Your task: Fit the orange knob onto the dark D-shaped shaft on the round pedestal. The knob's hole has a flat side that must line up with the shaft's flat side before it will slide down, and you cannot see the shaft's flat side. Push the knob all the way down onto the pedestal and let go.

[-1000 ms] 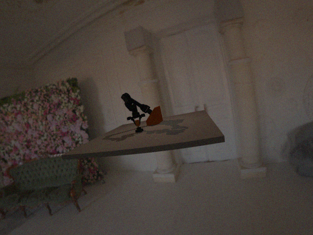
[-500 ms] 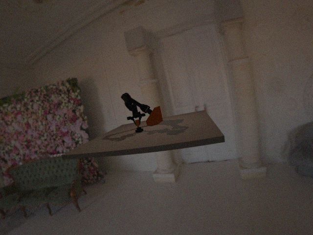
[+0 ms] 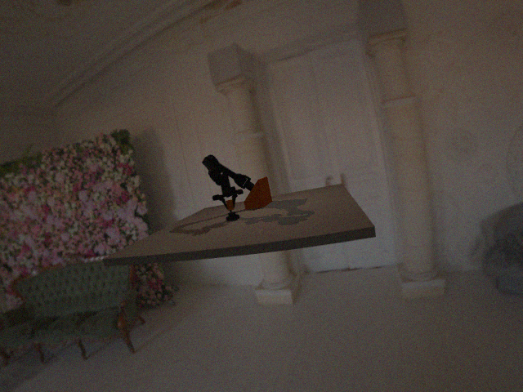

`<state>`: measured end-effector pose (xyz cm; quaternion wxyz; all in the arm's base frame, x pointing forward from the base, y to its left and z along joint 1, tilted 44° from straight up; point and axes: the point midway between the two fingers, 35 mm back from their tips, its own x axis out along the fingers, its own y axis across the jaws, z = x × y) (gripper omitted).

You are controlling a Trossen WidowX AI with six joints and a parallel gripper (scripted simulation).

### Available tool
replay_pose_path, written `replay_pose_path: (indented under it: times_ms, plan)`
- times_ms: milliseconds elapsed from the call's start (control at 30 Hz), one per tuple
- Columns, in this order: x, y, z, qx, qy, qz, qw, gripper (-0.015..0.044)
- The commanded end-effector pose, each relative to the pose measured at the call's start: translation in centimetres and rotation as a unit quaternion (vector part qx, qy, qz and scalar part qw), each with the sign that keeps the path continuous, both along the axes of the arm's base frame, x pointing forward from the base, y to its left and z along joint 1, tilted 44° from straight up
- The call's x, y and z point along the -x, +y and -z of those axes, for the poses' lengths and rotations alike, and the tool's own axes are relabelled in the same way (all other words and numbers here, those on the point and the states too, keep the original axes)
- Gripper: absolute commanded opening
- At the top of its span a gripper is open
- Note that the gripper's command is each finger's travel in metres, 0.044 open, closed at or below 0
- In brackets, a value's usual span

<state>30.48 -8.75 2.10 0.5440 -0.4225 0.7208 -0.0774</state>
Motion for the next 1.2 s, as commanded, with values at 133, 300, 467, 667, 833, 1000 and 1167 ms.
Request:
replay_pose_path:
  times_ms: [133,300,467,667,833,1000,1167]
  plan:
    - [-0.17,-0.06,0.03,0.000,0.000,-0.002,1.000,0.0000]
    - [-0.29,0.12,-0.11,0.000,0.000,-0.002,1.000,0.0000]
    - [-0.44,0.29,-0.31,0.000,0.003,-0.005,1.000,0.0000]
    - [-0.57,0.30,-0.34,-0.005,0.069,-0.073,0.995,0.0000]
    - [-0.48,0.20,-0.24,-0.005,0.072,-0.077,0.994,0.0000]
    - [-0.42,0.11,-0.15,-0.005,0.072,-0.077,0.994,0.0000]
    - [-0.21,0.17,-0.15,-0.005,0.073,-0.077,0.994,0.0000]
